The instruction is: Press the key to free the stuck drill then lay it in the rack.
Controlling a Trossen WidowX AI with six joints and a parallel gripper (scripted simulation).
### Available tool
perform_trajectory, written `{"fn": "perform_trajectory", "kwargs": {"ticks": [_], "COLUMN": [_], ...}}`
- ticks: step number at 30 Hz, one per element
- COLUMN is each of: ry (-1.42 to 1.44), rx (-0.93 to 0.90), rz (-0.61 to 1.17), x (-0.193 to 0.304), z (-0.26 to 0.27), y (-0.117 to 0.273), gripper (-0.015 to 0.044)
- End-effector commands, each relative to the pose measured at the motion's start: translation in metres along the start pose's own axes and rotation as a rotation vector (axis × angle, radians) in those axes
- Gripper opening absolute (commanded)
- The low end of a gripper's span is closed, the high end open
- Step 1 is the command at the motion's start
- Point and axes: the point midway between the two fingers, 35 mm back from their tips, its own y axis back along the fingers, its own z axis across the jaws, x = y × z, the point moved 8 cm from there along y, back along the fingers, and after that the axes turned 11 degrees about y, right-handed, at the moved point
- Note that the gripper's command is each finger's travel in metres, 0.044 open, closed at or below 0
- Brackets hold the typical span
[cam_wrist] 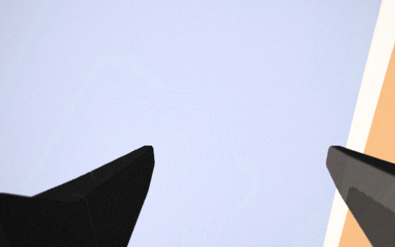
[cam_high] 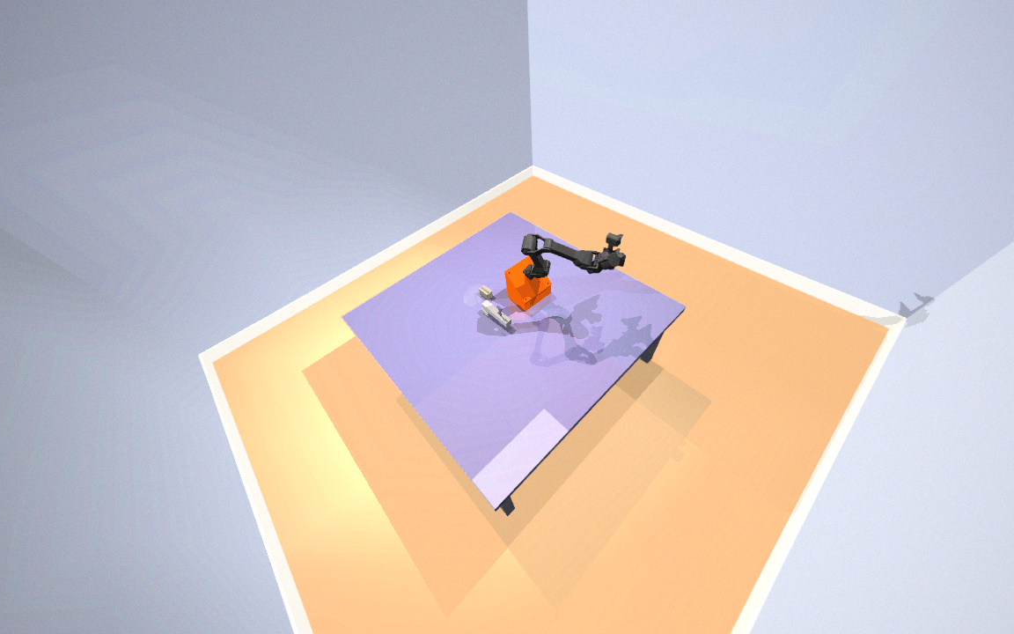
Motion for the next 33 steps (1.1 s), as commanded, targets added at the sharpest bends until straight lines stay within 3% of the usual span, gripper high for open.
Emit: {"fn": "perform_trajectory", "kwargs": {"ticks": [1,10,15,23,33], "ry": [0.000,0.000,-0.004,-0.026,-0.209], "rx": [0.000,0.018,0.206,0.517,0.956], "rz": [0.000,-0.007,-0.075,-0.145,-0.270], "x": [0.000,-0.001,-0.008,-0.013,0.002], "z": [0.000,-0.003,-0.038,-0.098,-0.161], "y": [0.000,0.001,0.017,0.065,0.183], "gripper": [0.0374,0.0137,0.0006,0.0000,0.0000]}}
